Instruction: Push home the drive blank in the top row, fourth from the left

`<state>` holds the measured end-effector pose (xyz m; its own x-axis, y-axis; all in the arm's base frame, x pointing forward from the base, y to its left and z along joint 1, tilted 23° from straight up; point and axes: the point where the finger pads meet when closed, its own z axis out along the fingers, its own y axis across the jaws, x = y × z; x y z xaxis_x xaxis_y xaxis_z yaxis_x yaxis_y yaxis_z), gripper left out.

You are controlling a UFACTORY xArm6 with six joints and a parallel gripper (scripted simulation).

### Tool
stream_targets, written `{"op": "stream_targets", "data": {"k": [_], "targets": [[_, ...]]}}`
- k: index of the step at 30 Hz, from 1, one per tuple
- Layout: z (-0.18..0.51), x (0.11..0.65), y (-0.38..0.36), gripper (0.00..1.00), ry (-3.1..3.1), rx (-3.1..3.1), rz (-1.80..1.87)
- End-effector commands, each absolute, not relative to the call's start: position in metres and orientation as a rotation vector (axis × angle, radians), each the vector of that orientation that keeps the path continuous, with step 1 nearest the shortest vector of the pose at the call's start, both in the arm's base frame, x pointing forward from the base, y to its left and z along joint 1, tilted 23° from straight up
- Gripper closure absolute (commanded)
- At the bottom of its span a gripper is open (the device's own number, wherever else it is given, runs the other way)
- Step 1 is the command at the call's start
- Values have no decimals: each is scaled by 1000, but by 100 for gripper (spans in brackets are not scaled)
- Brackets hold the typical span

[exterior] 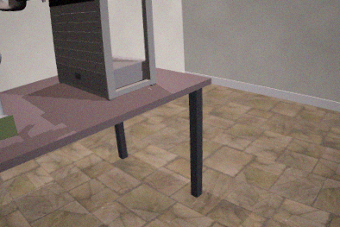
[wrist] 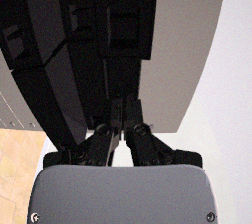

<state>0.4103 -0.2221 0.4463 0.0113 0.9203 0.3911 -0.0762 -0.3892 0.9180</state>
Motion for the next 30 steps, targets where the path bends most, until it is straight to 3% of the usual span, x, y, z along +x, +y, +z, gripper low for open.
{"op": "stream_targets", "data": {"k": [1, 10, 30], "targets": [[447, 397, -222, 100, 916, 1448, 1508], [444, 343, -220, 100, 916, 1448, 1508], [442, 316, -219, 100, 916, 1448, 1508]]}}
